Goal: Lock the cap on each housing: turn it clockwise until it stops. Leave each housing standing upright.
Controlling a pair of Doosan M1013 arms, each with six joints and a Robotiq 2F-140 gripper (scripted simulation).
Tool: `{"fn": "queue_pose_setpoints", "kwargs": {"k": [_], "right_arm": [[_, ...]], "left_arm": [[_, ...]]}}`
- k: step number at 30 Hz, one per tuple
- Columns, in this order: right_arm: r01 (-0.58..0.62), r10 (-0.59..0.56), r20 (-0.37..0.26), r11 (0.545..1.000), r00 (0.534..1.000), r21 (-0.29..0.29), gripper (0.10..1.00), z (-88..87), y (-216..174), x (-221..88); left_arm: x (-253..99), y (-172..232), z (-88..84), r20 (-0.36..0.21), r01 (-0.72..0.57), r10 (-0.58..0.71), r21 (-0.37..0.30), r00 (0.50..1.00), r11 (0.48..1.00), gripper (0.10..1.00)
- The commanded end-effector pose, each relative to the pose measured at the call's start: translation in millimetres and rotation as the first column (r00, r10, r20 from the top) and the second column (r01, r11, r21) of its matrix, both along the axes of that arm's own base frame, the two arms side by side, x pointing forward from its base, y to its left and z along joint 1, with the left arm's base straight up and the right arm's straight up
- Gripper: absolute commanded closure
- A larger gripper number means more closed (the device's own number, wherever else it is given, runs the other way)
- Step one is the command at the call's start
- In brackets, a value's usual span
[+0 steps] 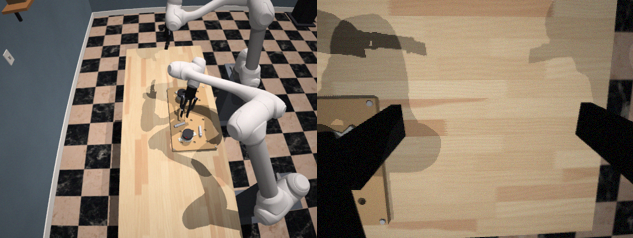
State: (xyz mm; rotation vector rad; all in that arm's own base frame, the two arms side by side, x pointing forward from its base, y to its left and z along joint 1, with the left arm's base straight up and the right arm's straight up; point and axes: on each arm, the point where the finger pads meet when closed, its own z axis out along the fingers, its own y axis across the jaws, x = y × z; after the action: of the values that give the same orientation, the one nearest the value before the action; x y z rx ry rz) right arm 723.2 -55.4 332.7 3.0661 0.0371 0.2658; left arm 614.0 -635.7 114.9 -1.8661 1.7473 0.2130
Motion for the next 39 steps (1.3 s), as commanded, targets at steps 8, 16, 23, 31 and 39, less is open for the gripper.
{"fn": "queue_pose_setpoints", "kwargs": {"k": [8, 16, 23, 31, 39], "right_arm": [[0.015, -0.012, -0.094, 0.999, 0.995, 0.035, 0.098, -5.0, 31, -40], [0.029, -0.018, -0.172, 0.998, 0.985, 0.061, 0.098, -9.6, 55, -73], [0.032, -0.019, -0.182, 0.997, 0.983, 0.065, 0.098, -10.6, 59, -78], [0.030, -0.019, -0.176, 0.998, 0.984, 0.063, 0.098, -10.3, 57, -75], [0.030, -0.019, -0.174, 0.998, 0.985, 0.062, 0.098, -10.2, 56, -74]], "left_arm": [[-66, 25, -11.3, -0.155, 0.031, -0.004, 0.169, 0.988, 0.985, 0.759], [-117, 46, -19.2, -0.275, 0.070, 0.014, 0.296, 0.961, 0.953, 0.759], [-123, 48, -20.8, -0.289, 0.076, 0.018, 0.311, 0.957, 0.947, 0.759], [-120, 47, -20.0, -0.280, 0.073, 0.016, 0.303, 0.960, 0.950, 0.759], [-118, 51, -23.7, -0.278, 0.071, 0.016, 0.301, 0.961, 0.951, 0.759]]}}
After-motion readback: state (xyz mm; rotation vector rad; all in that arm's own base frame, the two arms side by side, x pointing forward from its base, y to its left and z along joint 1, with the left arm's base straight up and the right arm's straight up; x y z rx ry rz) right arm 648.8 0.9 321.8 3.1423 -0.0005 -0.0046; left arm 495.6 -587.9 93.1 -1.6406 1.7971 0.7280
